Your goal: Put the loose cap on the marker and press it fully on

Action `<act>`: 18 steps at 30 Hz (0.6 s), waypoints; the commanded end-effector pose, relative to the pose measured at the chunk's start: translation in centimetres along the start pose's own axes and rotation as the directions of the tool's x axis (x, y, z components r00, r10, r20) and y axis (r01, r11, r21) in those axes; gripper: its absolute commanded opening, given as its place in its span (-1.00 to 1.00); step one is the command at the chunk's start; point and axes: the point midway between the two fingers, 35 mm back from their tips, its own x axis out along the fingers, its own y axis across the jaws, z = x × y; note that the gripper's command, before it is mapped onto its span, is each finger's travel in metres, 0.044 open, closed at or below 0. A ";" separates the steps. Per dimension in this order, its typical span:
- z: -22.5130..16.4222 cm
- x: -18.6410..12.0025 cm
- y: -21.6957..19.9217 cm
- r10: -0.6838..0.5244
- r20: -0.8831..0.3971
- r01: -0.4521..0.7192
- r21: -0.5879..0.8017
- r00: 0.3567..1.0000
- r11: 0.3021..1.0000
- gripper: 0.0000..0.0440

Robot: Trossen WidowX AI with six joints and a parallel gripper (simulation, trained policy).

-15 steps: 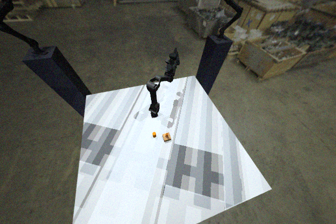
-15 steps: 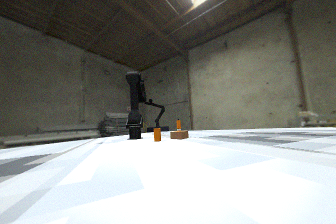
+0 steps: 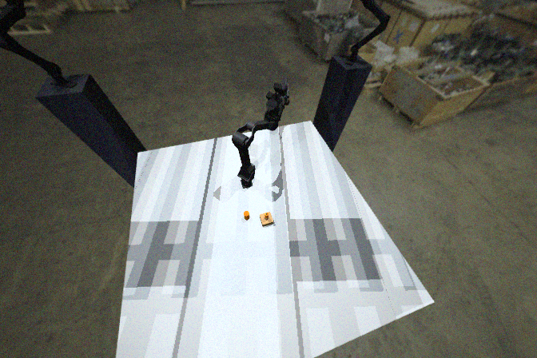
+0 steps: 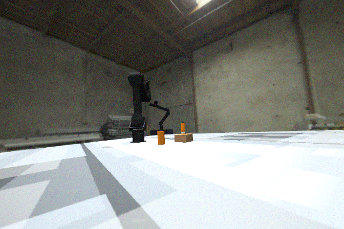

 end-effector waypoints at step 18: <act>-1.6 0.2 -2.1 0.160 -0.021 -0.158 0.077 0.987 0.984 0.33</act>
